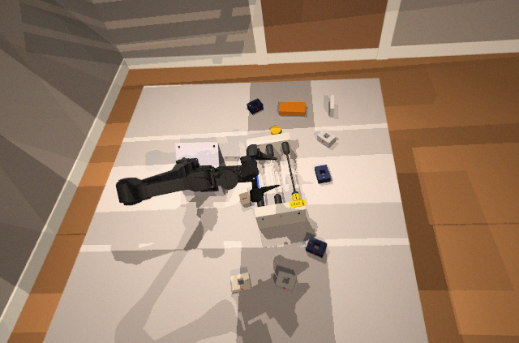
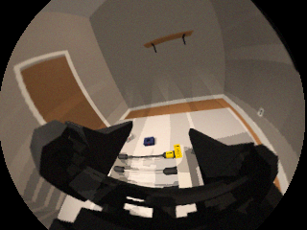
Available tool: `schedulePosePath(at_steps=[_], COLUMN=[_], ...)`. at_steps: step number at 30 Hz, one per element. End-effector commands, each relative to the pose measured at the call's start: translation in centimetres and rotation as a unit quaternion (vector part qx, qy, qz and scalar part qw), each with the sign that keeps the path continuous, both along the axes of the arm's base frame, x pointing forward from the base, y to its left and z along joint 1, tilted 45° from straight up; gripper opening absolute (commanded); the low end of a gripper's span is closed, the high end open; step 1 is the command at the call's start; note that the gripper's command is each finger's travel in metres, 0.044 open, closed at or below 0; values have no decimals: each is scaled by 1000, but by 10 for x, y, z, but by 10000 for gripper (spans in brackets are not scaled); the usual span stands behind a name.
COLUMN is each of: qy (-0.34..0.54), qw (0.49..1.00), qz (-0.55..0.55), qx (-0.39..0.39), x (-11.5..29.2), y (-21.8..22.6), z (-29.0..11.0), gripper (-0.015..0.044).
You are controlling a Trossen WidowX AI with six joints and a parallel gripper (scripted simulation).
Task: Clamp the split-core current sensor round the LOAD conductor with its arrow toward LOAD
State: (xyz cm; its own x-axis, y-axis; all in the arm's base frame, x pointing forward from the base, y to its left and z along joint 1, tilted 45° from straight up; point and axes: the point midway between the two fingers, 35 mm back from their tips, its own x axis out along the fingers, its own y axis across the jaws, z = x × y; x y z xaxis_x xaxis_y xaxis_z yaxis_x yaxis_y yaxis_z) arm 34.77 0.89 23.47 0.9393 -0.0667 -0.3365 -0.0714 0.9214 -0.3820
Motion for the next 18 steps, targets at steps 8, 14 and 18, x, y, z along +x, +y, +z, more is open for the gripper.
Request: schedulePosePath(at_steps=[8, 14, 18], qy=[-198, -194, -106], qw=[960, 961, 972], qz=[4, -1, -89], qx=[198, 198, 190], x=[-32, -30, 0], y=[-9, -10, -25], z=[88, 87, 53], gripper=[440, 440, 440])
